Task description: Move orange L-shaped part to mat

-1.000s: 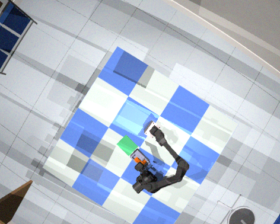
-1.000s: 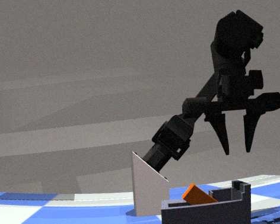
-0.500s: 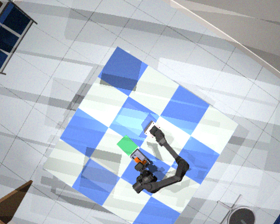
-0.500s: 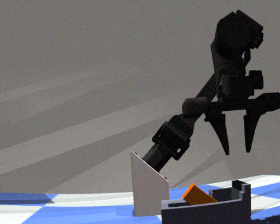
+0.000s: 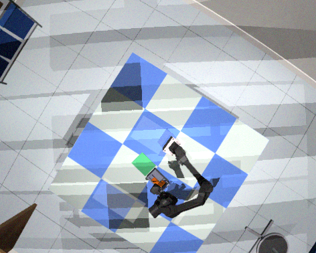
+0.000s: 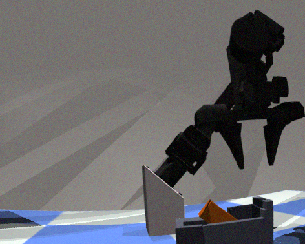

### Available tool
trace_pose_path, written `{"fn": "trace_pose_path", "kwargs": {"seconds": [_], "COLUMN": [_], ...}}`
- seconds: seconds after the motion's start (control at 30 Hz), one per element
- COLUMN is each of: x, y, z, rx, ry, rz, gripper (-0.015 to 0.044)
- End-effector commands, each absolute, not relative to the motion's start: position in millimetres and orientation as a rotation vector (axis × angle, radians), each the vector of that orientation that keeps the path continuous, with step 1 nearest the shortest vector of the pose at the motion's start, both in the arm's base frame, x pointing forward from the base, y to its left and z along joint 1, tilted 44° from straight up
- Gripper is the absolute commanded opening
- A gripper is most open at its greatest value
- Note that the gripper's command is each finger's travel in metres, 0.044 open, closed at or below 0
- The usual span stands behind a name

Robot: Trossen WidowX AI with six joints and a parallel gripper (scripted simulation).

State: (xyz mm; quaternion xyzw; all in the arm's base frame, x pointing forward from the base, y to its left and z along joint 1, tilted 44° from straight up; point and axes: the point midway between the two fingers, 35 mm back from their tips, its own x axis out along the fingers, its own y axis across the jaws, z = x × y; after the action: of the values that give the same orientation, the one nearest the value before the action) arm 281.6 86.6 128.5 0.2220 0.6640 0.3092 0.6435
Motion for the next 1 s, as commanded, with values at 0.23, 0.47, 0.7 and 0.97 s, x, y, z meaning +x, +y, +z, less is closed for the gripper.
{"fn": "trace_pose_path", "kwargs": {"seconds": [0.23,0.47,0.7,0.97], "x": [288,288,288,288], "y": [53,35,33,33], "z": [98,82,81,81], "rx": [-0.163,-0.502,-0.576,-0.576], "ry": [1.068,0.774,0.703,0.703], "rz": [1.252,1.477,1.52,1.52], "gripper": [0.028,0.028,0.028,0.028]}}
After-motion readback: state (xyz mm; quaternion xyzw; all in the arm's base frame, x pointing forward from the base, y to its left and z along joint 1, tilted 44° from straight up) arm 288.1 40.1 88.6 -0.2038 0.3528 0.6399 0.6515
